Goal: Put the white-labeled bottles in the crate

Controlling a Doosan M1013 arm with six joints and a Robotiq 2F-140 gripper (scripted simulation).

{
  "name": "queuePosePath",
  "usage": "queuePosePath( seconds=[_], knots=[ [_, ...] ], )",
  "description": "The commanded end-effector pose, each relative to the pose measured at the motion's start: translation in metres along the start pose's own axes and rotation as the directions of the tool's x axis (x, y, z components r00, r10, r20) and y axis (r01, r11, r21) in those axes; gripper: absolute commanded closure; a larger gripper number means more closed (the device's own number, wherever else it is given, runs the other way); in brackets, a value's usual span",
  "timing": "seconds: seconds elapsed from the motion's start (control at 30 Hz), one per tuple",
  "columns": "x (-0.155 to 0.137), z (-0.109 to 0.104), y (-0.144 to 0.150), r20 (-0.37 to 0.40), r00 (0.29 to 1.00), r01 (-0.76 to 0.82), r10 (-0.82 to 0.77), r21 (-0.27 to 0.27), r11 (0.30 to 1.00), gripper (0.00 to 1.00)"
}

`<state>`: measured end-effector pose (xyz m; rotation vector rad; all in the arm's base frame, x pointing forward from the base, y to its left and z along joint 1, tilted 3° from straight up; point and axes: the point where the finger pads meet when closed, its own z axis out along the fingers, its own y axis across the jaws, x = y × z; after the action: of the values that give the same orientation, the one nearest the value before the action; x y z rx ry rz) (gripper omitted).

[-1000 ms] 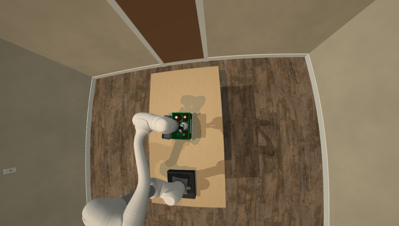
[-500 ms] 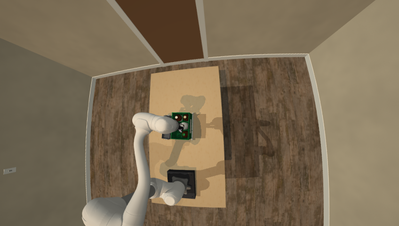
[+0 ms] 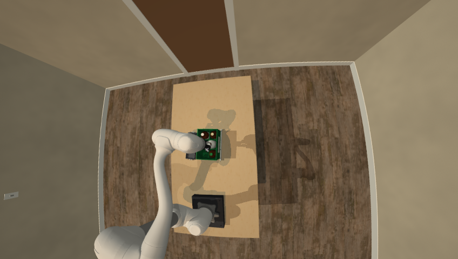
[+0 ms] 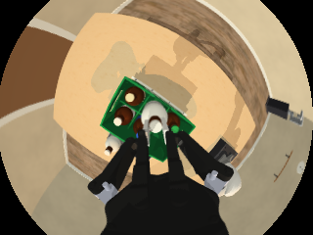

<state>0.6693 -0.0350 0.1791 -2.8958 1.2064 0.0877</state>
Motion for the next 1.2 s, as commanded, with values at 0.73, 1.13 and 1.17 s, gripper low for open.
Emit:
queuePosePath(
  seconds=[0.73,1.13,1.17],
  knots=[
    [0.0,0.018,0.0,0.0,1.0,0.0,0.0,0.0,1.0,1.0],
    [0.0,0.029,0.0,0.0,1.0,0.0,0.0,0.0,1.0,1.0],
    [0.0,0.03,0.0,0.0,1.0,0.0,0.0,0.0,1.0,1.0]
  ],
)
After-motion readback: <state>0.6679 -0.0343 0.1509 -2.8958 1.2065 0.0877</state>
